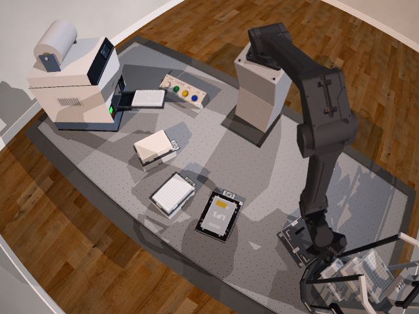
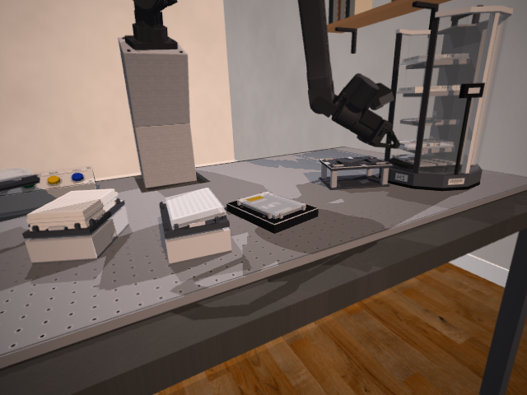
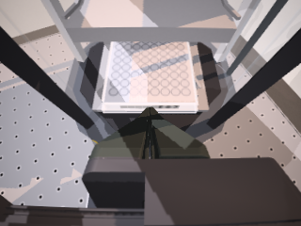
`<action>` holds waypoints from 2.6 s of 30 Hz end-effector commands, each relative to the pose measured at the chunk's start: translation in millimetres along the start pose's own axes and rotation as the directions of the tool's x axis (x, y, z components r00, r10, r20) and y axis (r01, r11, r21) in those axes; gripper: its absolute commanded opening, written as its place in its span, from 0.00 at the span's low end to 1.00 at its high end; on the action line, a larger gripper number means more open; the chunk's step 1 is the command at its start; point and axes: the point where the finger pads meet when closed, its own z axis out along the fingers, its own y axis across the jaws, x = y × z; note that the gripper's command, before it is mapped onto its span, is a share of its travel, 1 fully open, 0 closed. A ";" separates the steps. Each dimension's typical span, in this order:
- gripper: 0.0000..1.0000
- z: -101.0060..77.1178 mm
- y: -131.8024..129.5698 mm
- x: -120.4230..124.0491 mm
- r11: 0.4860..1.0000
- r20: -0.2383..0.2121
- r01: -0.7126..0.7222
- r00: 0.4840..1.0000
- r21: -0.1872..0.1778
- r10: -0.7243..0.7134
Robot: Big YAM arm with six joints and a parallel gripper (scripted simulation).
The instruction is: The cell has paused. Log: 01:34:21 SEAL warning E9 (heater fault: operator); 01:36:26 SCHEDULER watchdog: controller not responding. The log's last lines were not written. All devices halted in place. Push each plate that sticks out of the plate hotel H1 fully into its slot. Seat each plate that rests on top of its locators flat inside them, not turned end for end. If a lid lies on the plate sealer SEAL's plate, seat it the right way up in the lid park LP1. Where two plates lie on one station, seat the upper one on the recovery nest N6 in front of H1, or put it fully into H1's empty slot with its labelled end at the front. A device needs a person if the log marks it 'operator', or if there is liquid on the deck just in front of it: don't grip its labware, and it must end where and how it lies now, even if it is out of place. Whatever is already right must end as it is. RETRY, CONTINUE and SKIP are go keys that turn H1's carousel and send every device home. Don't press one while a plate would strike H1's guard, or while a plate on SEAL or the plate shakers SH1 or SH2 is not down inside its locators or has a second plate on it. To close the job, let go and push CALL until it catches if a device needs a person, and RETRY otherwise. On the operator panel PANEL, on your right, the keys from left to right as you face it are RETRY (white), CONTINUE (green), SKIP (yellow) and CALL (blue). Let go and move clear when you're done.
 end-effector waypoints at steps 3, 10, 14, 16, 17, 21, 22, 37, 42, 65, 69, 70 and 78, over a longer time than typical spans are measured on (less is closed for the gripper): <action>0.00 13.7 11.5 -8.4 1.000 0.013 -0.001 1.000 -0.016 0.002; 0.00 13.7 11.5 -8.4 1.000 0.013 -0.001 1.000 -0.016 0.002; 0.00 13.7 11.5 -8.4 1.000 0.013 -0.001 1.000 -0.016 0.002; 0.00 13.7 11.5 -8.4 1.000 0.013 -0.001 1.000 -0.016 0.002; 0.00 13.7 11.5 -8.4 1.000 0.013 -0.001 1.000 -0.016 0.002; 0.00 7.5 -6.2 -23.4 1.000 0.057 0.006 0.998 0.015 -0.007; 0.00 7.5 -6.2 -23.4 1.000 0.057 0.006 0.998 0.015 -0.007; 0.00 -22.9 -16.4 -4.6 1.000 0.042 0.013 0.999 0.027 -0.014; 0.00 -26.5 -12.5 -5.5 1.000 0.046 0.016 0.999 0.022 -0.017; 0.00 -56.9 -12.7 17.3 1.000 0.040 0.015 0.999 0.023 -0.015; 0.00 -62.5 -12.4 18.9 1.000 0.042 0.016 0.999 0.022 -0.017; 0.00 -64.4 -14.4 21.6 1.000 0.040 0.014 0.999 0.025 -0.015; 0.00 -73.1 -13.9 28.6 1.000 0.037 0.014 0.999 0.025 -0.015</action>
